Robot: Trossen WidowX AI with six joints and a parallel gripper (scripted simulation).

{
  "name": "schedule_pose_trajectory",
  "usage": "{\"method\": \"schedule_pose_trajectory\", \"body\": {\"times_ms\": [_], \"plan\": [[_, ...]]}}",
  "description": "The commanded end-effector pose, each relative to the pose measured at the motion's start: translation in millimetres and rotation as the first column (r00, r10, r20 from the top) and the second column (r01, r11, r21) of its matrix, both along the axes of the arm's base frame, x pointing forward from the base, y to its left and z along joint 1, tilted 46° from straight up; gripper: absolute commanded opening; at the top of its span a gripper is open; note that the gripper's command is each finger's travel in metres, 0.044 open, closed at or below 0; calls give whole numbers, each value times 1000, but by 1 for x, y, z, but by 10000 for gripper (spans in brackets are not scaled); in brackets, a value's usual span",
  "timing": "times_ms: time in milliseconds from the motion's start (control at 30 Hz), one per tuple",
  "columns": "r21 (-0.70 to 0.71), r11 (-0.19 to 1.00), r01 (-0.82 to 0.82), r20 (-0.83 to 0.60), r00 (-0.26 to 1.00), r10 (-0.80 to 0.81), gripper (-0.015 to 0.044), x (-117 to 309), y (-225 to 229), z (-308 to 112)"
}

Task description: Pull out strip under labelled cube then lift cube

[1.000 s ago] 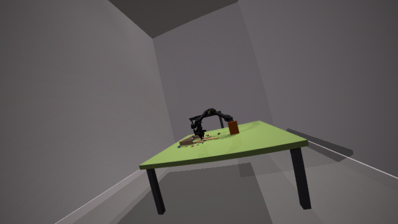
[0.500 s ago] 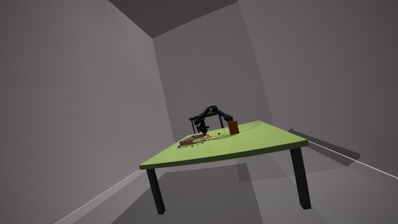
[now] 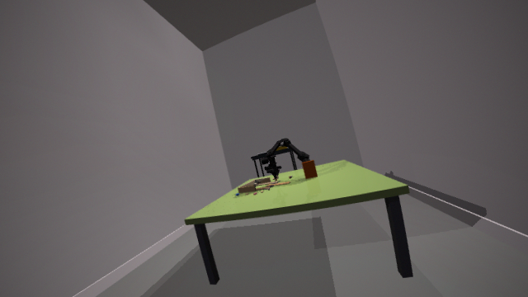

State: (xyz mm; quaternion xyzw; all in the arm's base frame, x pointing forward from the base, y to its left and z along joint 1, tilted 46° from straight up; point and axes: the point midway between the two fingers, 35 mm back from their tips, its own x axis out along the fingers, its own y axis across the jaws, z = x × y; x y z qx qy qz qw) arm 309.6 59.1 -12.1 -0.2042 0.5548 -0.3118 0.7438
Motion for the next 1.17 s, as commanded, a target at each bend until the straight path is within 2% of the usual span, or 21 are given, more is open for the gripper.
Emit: {"method": "schedule_pose_trajectory", "body": {"times_ms": [0, 300, 1133], "plan": [[5, 1000, 1, 2, 1000, -2, 0, -11, -2, 0], [6, 1000, 1, 1, 1000, -1, 0, -18, 22, 24], [6, 1000, 1, 1, 1000, -1, 0, -18, 23, 25]]}}
